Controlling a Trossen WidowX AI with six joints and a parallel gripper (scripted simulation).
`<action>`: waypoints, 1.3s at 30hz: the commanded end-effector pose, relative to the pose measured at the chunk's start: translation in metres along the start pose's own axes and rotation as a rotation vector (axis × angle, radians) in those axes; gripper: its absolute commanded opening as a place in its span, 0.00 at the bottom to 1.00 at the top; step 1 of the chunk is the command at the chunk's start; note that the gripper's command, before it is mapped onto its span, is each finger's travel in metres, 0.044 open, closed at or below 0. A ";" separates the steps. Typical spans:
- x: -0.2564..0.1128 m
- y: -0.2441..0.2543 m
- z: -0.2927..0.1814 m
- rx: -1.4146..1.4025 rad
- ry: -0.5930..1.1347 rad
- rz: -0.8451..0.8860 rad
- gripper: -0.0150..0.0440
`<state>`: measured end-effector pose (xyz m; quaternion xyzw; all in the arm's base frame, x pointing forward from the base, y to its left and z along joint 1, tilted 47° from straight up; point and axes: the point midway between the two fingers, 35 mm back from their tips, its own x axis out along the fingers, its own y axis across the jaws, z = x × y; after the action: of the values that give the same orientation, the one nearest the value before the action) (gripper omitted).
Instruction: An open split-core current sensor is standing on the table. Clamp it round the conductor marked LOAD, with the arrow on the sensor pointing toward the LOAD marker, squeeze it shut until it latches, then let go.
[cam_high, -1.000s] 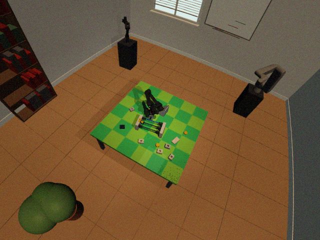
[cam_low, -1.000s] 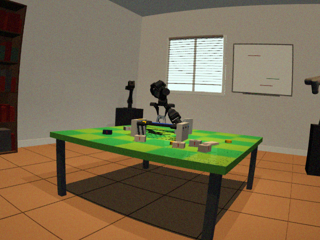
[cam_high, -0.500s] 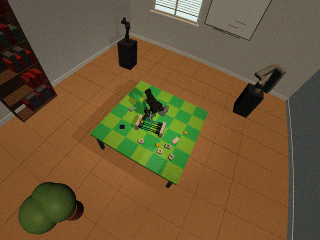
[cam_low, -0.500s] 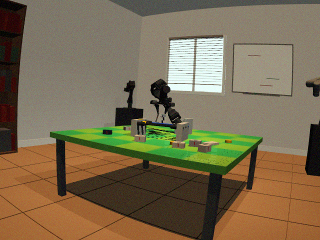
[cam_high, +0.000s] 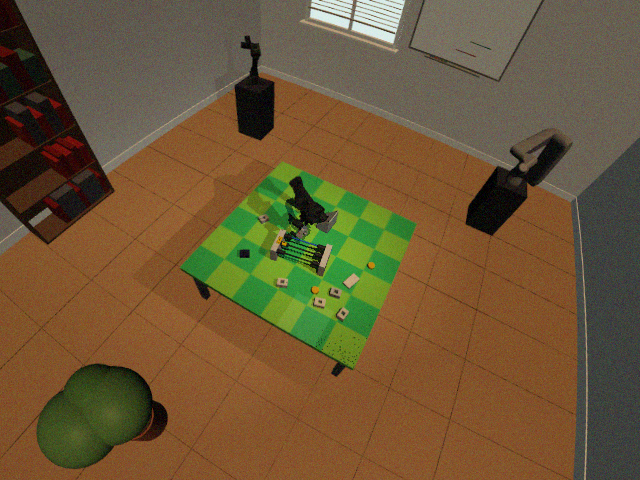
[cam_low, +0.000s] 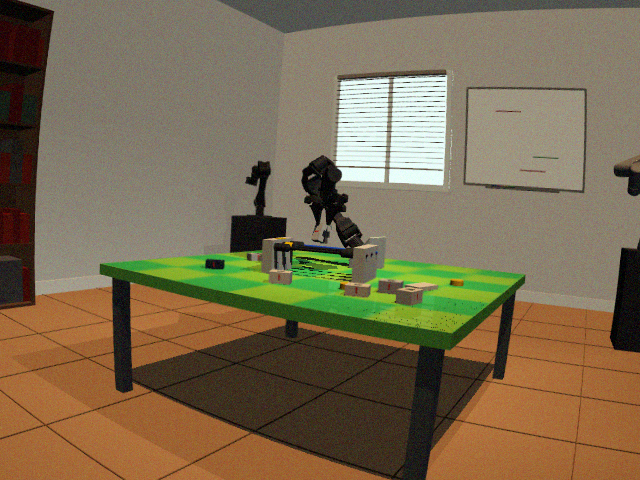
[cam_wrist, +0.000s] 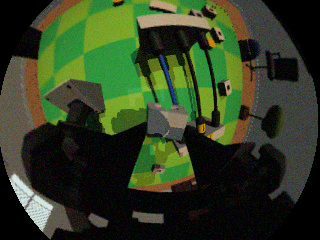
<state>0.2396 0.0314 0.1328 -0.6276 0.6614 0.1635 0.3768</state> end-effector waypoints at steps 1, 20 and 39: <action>-0.004 -0.001 -0.001 -0.127 -0.010 -0.028 0.25; 0.015 -0.083 0.034 -0.412 -0.018 -0.075 0.25; 0.040 -0.087 0.036 -0.414 -0.019 -0.077 0.25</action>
<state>0.3350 0.0167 0.1055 -0.7119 0.5880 0.2871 0.2553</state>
